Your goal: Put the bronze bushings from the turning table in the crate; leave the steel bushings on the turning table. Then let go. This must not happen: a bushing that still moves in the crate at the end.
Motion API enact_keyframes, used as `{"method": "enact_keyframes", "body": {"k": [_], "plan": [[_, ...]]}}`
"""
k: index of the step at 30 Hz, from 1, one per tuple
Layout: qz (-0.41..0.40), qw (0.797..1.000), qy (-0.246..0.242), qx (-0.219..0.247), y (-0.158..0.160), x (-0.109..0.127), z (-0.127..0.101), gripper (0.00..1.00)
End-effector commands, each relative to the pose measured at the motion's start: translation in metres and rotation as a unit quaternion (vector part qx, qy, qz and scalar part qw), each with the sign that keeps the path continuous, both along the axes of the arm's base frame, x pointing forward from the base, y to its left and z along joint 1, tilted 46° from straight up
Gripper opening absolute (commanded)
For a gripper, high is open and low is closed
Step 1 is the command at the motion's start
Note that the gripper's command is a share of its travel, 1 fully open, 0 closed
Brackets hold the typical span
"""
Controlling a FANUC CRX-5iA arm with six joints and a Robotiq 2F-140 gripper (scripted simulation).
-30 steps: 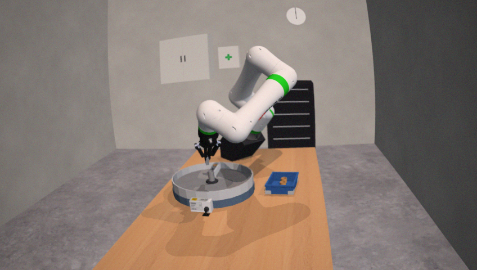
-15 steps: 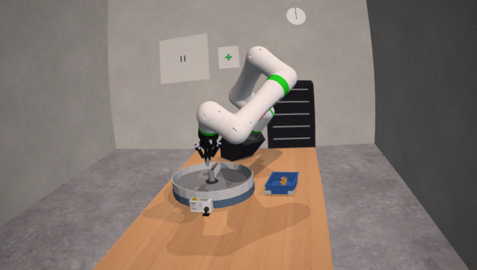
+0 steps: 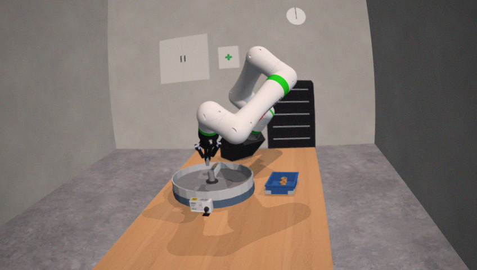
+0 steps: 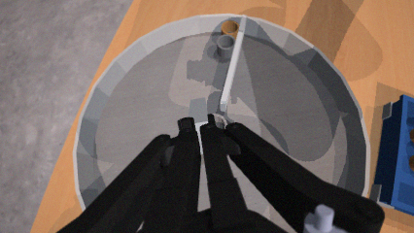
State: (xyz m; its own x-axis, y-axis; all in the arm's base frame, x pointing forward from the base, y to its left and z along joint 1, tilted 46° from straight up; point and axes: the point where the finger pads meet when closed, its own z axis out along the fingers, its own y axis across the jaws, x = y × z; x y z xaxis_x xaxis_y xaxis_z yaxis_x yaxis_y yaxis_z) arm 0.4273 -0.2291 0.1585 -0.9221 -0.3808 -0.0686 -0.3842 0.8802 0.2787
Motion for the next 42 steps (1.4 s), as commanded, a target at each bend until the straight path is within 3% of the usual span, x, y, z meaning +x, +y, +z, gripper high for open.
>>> {"method": "enact_keyframes", "body": {"k": [1, 42], "plan": [[0.000, 1.000, 0.000, 0.000, -0.0002, 0.0000, 0.0001, 0.00], [0.000, 1.000, 0.000, 0.000, 0.0038, 0.0031, -0.0034, 0.00]]}}
